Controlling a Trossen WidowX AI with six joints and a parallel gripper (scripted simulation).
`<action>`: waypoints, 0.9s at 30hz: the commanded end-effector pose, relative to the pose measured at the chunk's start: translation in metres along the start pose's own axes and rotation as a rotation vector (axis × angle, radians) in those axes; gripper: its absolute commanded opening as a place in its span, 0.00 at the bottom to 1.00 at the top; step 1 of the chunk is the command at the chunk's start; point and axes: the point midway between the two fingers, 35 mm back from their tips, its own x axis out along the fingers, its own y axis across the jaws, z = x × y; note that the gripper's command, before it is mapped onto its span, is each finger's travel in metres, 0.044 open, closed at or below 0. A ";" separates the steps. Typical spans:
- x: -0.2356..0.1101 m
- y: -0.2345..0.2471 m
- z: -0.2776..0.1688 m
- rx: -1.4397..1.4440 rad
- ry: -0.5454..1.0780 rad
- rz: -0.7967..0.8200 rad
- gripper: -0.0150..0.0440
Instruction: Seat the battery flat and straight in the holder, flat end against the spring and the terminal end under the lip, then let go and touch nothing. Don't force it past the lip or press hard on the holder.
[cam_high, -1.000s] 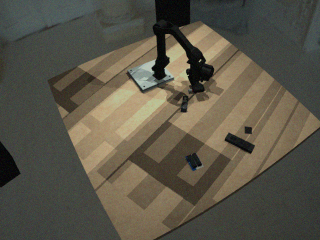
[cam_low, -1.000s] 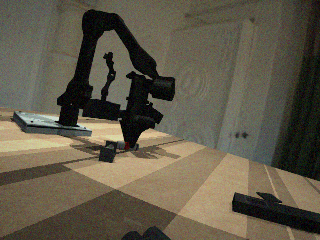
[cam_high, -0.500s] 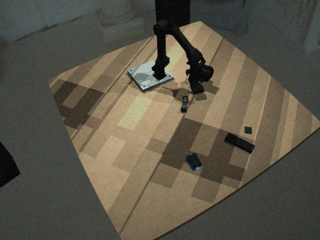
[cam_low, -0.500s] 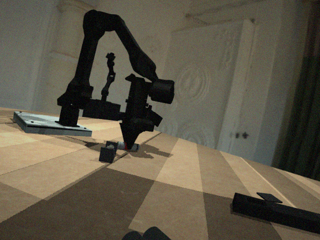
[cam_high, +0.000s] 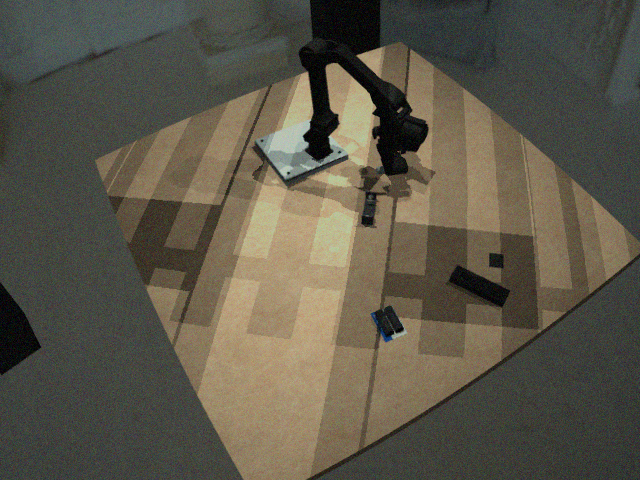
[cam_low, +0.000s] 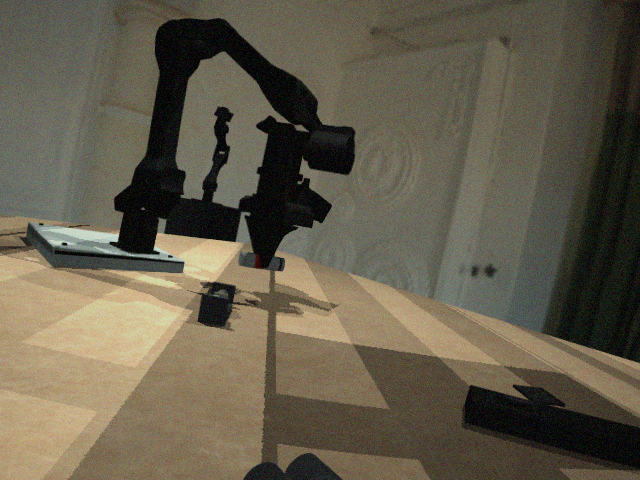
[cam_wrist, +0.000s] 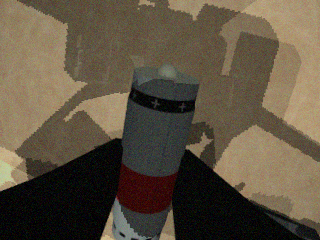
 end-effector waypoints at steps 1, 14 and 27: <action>-0.004 -0.009 -0.004 0.138 0.002 0.000 0.37; -0.017 -0.059 -0.035 1.001 0.003 -0.009 0.37; -0.029 -0.101 -0.079 1.857 0.003 -0.021 0.37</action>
